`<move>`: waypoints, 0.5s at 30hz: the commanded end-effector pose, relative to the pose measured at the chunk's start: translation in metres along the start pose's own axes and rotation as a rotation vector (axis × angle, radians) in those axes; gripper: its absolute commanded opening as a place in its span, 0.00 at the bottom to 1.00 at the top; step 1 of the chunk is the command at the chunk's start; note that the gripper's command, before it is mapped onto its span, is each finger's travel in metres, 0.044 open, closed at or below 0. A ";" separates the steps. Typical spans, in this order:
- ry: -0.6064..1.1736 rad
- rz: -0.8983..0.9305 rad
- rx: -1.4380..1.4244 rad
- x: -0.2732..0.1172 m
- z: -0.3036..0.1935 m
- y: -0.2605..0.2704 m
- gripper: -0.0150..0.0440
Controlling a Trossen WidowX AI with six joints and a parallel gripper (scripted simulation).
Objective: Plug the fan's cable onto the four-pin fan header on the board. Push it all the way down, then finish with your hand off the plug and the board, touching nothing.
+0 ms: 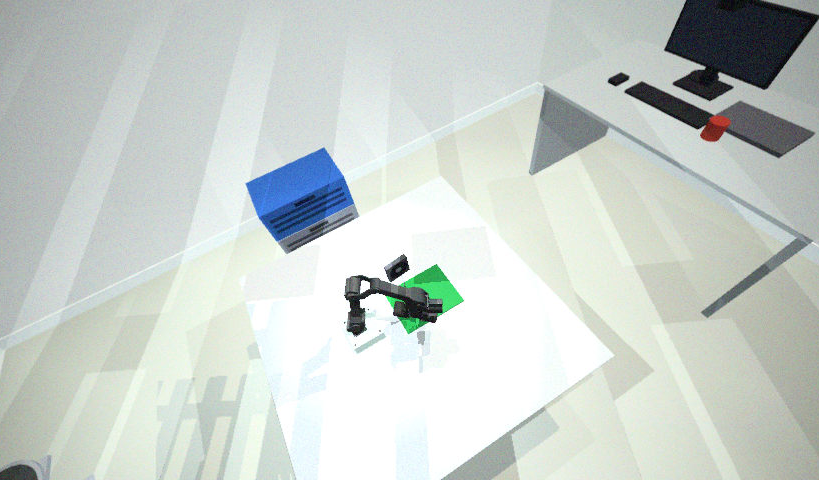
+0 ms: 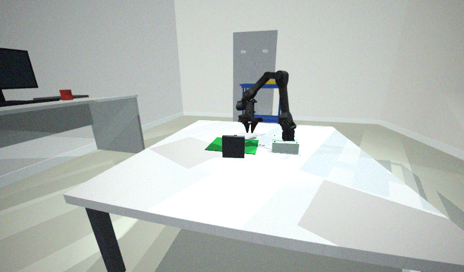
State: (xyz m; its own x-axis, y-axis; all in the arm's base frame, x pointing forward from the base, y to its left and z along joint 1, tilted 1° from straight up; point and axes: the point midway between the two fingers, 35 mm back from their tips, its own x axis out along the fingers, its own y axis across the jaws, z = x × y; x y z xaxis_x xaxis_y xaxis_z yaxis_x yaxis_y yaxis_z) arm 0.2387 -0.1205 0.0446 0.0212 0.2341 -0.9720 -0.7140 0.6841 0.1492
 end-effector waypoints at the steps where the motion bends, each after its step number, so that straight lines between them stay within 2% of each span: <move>1: 0.069 -0.076 0.039 -0.007 0.003 -0.006 0.60; 8: 0.149 -0.205 0.107 -0.021 0.010 -0.015 0.60; 10: 0.117 -0.148 0.077 -0.015 0.007 -0.011 0.60; 15: 0.118 -0.159 0.132 -0.018 0.011 -0.012 0.82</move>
State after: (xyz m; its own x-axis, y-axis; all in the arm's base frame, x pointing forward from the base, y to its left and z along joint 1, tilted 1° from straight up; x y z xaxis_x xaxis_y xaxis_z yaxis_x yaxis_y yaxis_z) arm 0.2512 -0.1270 0.0596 0.0369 0.0423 -0.9984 -0.6452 0.7640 0.0086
